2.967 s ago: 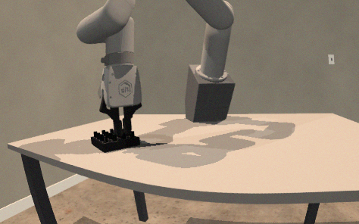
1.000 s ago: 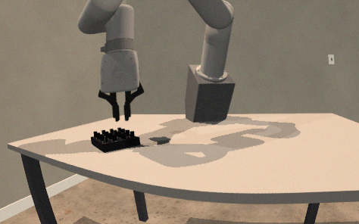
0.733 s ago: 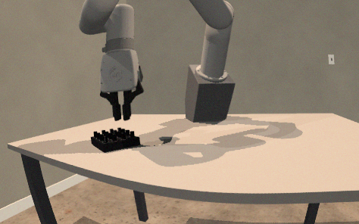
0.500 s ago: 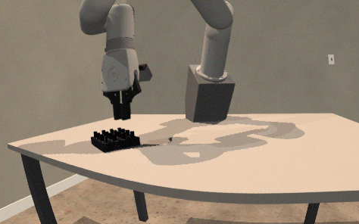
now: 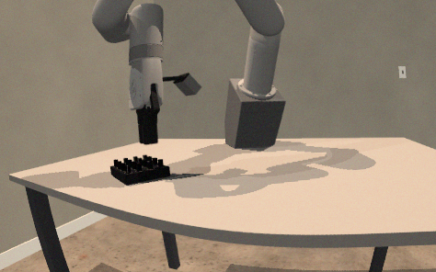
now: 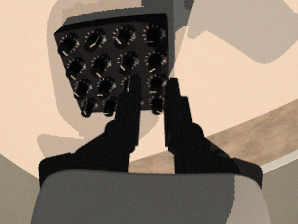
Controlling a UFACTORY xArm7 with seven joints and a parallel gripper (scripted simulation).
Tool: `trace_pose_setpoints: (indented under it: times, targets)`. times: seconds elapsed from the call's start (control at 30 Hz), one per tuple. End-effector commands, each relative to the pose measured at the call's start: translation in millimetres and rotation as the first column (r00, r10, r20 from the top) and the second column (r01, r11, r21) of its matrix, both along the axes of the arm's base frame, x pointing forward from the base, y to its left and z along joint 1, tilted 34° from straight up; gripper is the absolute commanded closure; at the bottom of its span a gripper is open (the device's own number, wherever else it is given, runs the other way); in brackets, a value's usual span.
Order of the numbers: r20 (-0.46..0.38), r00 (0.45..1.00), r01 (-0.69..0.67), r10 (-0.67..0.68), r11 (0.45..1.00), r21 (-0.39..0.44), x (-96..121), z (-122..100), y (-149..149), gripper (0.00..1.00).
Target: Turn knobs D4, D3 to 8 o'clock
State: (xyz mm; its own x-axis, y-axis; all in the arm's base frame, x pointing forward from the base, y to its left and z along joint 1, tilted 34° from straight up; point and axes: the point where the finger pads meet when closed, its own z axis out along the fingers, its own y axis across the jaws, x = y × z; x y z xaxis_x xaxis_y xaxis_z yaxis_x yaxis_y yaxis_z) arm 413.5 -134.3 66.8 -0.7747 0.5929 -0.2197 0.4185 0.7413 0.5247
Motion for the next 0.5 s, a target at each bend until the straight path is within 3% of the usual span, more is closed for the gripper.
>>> trace_pose_setpoints:
  times: [0.0, 0.17, 0.23, 0.47]
  targets:
    - [-0.061, 0.99, 0.13, -0.126, 0.989, 0.064, -0.4, 1.2, -1.3, 0.81]
    - [-0.106, 0.97, 0.229, -0.217, 0.967, 0.112, -0.8, 1.9, -1.5, 0.81]
    - [-0.161, 0.936, 0.337, -0.313, 0.928, 0.158, -1.1, 2.7, -1.8, 0.81]
    - [-0.274, 0.839, 0.532, -0.471, 0.816, 0.226, -1.7, 4.4, -2.4, 0.81]
